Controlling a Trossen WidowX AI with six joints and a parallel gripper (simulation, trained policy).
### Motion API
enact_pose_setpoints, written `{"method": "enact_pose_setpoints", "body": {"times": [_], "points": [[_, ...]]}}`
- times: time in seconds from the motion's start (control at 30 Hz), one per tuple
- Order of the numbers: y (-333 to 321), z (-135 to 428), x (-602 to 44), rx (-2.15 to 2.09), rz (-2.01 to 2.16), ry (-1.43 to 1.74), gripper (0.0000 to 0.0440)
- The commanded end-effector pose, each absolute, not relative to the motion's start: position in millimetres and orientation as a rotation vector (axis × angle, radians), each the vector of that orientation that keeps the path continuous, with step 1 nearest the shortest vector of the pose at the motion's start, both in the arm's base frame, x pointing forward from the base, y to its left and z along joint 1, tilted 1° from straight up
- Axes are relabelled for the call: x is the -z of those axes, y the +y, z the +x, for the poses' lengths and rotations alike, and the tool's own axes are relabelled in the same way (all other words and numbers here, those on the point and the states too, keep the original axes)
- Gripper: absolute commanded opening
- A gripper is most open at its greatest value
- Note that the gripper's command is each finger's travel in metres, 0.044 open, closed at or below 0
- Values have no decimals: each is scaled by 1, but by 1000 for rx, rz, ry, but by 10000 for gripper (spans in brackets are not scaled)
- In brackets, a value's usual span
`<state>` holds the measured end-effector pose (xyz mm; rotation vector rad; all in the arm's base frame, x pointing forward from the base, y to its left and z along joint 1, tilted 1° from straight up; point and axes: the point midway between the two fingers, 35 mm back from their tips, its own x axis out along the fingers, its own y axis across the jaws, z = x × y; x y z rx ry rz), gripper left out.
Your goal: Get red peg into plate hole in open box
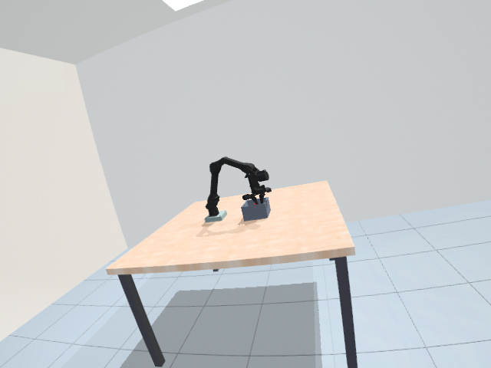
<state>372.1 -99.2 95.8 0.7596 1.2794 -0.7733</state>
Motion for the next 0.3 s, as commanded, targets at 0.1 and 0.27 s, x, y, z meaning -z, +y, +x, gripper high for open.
{"method": "enact_pose_setpoints", "body": {"times": [0.1,0.27], "points": [[-141,376,-102,845,733,1221,124],[-155,374,-104,864,723,1217,125]]}}
